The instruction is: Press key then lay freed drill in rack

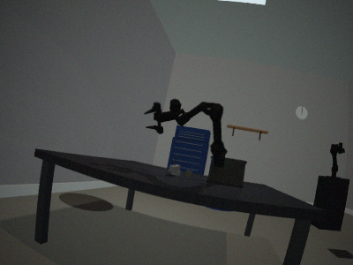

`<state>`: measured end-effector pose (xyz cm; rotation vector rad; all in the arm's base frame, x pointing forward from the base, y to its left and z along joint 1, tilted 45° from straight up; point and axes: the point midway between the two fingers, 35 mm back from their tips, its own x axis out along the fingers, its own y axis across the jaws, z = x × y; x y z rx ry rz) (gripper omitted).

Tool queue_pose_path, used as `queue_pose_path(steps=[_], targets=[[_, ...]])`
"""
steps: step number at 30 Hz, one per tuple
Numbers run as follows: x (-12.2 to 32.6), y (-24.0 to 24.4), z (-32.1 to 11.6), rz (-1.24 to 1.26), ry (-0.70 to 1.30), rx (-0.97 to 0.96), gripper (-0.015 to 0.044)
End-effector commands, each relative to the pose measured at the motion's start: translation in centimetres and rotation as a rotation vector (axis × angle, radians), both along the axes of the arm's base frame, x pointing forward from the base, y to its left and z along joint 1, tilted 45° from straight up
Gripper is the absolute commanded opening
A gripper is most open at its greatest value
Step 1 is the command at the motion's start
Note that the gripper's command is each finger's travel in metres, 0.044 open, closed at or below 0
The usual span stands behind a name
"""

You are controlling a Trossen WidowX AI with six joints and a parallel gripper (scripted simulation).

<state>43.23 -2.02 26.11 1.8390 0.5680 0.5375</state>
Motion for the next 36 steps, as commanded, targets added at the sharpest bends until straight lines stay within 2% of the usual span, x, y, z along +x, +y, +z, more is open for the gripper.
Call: queue_pose_path(steps=[1,9,15,20,26,36], targets=[[0.0,0.0,0.0,0.000,0.000,0.000,0.0374],[0.1,0.0,-0.2,-0.003,0.002,-0.008,0.0164],[0.5,-0.2,-5.5,-0.029,0.083,-0.288,0.0006],[-1.5,0.5,-10.4,0.069,0.157,-0.563,0.0000],[-6.7,2.0,-14.7,0.342,0.195,-0.840,0.0000],[-13.3,3.9,-15.8,0.697,0.122,-0.988,0.0000]])
